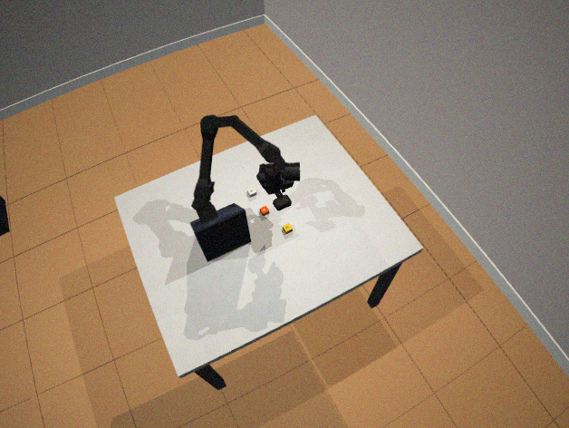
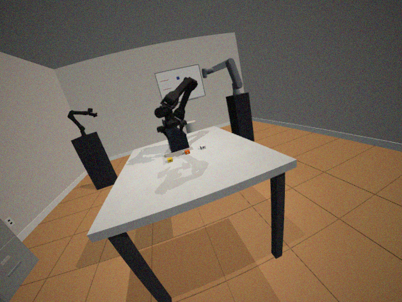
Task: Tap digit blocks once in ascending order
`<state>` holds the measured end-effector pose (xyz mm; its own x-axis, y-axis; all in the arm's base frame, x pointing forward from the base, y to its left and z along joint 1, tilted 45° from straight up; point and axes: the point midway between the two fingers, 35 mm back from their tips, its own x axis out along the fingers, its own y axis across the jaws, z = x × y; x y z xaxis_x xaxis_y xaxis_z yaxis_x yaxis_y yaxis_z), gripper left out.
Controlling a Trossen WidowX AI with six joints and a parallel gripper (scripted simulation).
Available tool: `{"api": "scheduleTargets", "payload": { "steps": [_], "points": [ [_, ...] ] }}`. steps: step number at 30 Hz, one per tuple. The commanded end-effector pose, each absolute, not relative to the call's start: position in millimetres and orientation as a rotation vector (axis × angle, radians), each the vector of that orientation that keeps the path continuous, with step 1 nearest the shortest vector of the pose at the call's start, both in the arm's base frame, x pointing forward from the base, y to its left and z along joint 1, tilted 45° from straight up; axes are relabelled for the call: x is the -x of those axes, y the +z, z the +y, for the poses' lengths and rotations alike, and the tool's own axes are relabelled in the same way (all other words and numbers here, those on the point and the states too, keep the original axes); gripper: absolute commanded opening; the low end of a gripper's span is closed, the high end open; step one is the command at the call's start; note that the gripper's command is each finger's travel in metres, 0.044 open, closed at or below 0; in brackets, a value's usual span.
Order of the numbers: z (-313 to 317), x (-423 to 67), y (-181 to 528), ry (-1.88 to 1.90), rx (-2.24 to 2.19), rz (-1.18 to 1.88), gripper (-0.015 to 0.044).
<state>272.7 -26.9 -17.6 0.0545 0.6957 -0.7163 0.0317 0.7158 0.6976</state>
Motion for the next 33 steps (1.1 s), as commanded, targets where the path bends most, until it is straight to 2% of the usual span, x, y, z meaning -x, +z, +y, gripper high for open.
{"api": "scheduleTargets", "payload": {
  "steps": [1,26,33],
  "points": [
    [4.2,-245.9,5.6,0.564,-0.647,1.448,0.04],
    [10.6,-242.0,10.4,0.564,-0.647,1.449,0.04],
    [85.0,-248.9,84.6,0.559,-0.644,1.448,0.04]
  ]
}}
